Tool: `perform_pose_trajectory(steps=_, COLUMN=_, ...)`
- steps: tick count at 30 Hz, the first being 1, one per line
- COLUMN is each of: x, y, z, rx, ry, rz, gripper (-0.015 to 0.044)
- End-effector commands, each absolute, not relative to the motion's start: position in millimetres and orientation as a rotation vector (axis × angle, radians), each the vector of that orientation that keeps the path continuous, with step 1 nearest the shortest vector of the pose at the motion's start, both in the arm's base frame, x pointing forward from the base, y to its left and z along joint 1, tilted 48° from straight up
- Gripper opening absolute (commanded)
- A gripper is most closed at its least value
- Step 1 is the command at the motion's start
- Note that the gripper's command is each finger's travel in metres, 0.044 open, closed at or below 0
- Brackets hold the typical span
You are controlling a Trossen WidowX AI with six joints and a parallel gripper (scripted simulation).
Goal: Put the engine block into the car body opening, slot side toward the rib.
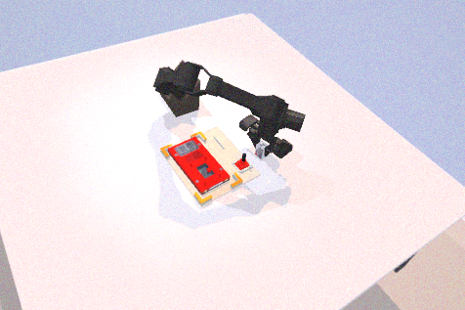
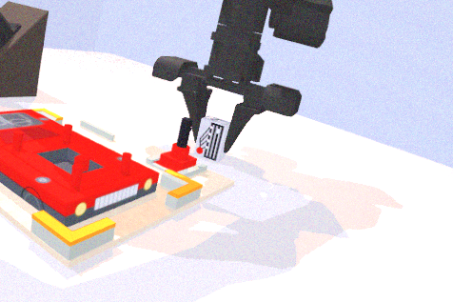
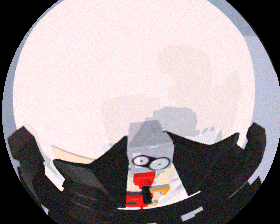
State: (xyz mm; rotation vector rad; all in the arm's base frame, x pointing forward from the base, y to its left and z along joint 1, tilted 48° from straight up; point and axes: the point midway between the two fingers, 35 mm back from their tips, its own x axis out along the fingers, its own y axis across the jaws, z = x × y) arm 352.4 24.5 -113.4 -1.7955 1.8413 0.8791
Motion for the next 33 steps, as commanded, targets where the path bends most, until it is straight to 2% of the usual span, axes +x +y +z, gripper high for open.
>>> perform_pose_trajectory(steps=1, x=352, y=24, z=-114, rx=-1.802, ry=1.842, rz=0.883, gripper=0.0138)
perform_pose_trajectory(steps=5, x=352, y=24, z=-114, rx=-1.802, ry=1.842, rz=0.883, gripper=0.0111)
perform_pose_trajectory(steps=9, x=354, y=27, z=-111, rx=-1.802, ry=1.841, rz=0.884, gripper=0.0006)
perform_pose_trajectory(steps=10, x=355, y=29, z=-109, rx=-1.802, ry=1.841, rz=0.884, gripper=0.0)
perform_pose_trajectory(steps=33, x=372, y=81, z=-61, rx=-1.799, ry=1.835, rz=0.889, gripper=0.0)
